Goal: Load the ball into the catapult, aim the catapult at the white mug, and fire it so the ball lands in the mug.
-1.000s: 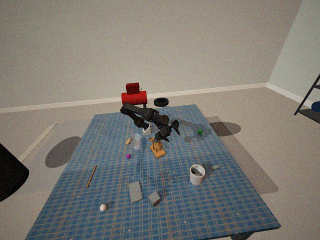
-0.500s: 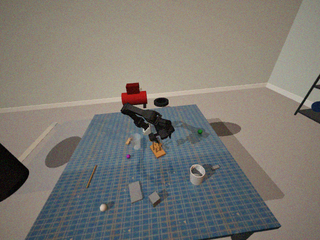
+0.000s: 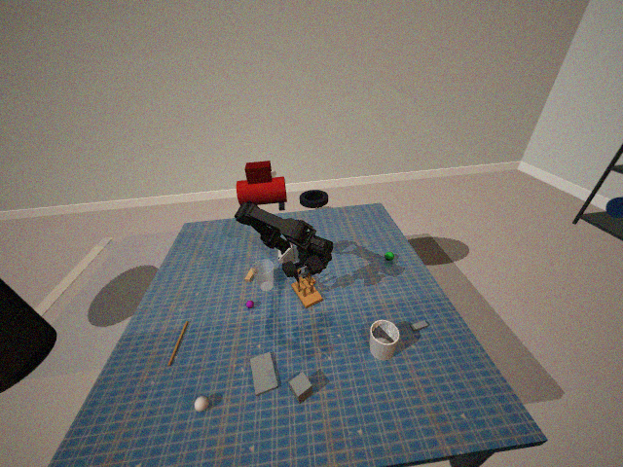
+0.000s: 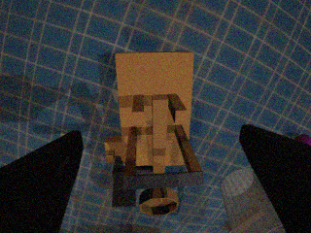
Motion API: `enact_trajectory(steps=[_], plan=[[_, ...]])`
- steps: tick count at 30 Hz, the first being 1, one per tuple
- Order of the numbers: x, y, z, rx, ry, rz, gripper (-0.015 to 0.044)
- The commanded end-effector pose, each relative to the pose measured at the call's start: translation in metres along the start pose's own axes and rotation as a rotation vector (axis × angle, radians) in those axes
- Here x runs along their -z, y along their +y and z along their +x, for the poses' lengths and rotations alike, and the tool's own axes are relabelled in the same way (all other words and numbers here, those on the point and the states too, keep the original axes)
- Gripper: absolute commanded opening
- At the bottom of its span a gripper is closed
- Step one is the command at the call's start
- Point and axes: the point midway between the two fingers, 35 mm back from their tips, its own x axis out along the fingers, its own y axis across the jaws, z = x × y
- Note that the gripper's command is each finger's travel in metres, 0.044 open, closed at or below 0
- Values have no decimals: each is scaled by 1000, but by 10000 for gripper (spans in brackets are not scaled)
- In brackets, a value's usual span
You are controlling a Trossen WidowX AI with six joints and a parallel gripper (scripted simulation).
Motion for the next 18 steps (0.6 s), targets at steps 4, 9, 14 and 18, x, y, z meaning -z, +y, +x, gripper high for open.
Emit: enact_trajectory(steps=[4, 9, 14, 18], plan=[[4, -3, 38, 9, 15, -7, 440], [4, -3, 42, 9, 15, -7, 440], [3, -3, 50, 9, 15, -7, 440], [3, -3, 57, 9, 15, -7, 440]])
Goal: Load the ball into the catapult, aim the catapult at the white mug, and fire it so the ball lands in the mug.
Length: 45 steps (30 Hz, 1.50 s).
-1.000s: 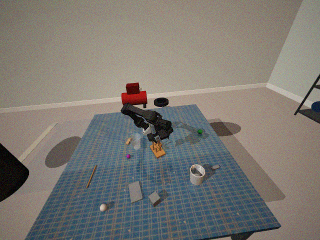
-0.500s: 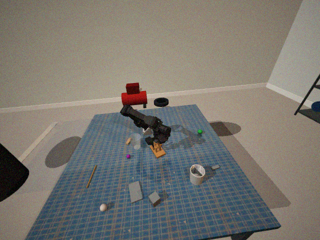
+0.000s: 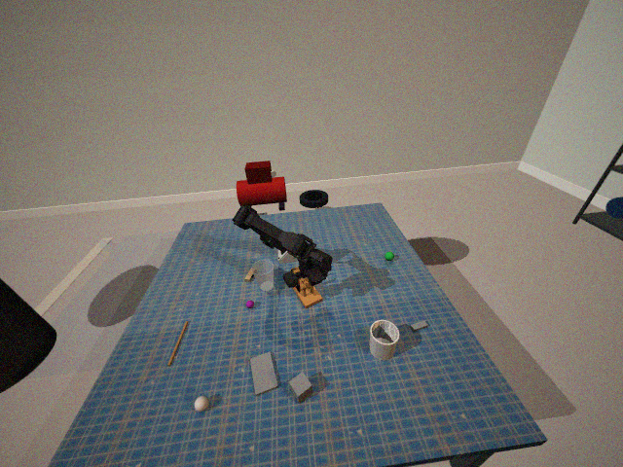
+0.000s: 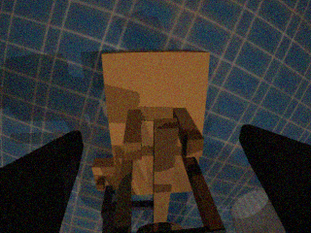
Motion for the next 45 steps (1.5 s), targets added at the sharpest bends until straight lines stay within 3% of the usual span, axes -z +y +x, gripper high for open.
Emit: enact_trajectory(steps=[1, 23, 34, 40, 45], plan=[[1, 0, 7, 6, 2, -9, 440], [3, -1, 40, 8, 3, -9, 440], [2, -1, 36, 2, 1, 1, 151], [2, -1, 36, 2, 1, 1, 111], [2, 0, -10, -1, 1, -1, 0]])
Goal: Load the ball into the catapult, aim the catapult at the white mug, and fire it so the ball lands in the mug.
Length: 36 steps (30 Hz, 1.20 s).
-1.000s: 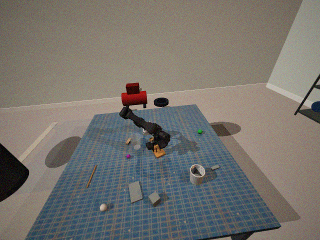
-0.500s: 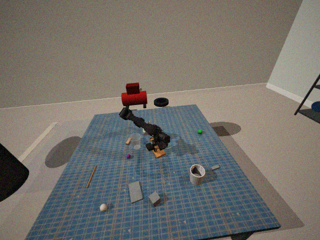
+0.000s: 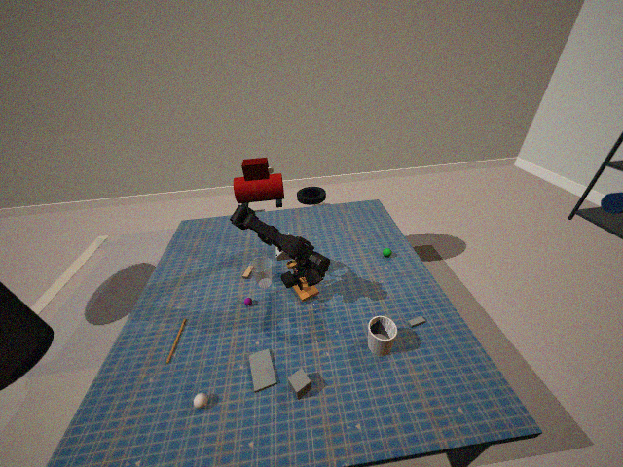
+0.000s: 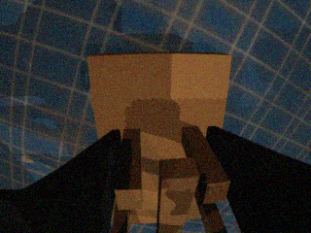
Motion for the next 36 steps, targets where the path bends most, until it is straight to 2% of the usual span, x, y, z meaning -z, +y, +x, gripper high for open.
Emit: enact_trajectory(steps=[1, 5, 12, 21, 36], plan=[[-4, 3, -35, -11, -39, 10, 0], [-9, 9, -36, -11, -40, -2, 0], [-51, 71, -35, -7, -43, -116, 0], [-54, 75, -35, -7, -43, -115, 0], [-56, 75, -11, -7, -43, -116, 0]])
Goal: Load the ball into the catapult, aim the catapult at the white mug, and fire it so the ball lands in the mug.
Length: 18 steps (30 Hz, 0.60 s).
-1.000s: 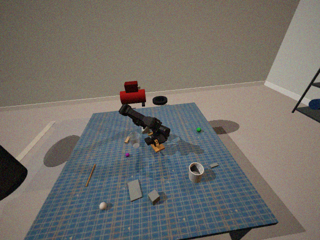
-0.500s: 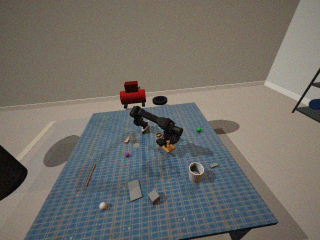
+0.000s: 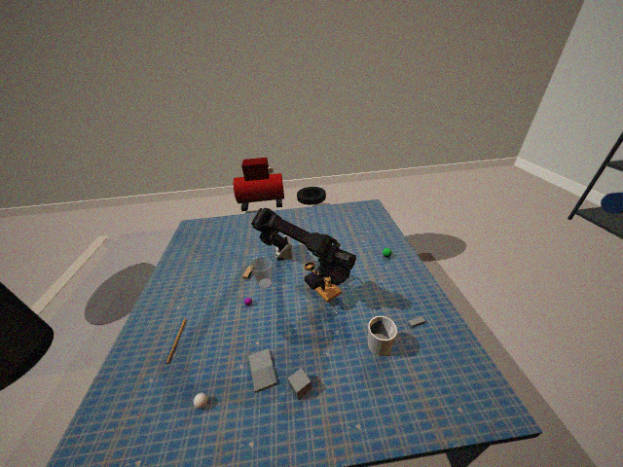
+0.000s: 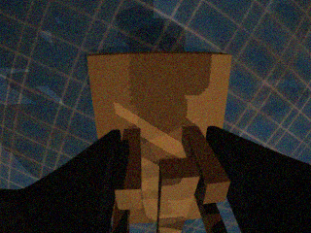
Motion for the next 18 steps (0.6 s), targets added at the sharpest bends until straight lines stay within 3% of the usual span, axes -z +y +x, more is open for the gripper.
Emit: enact_trajectory(steps=[1, 18], plan=[[0, 2, 4, 5, -7, -11, 0], [1, 0, 23, 1, -1, 0, 0]])
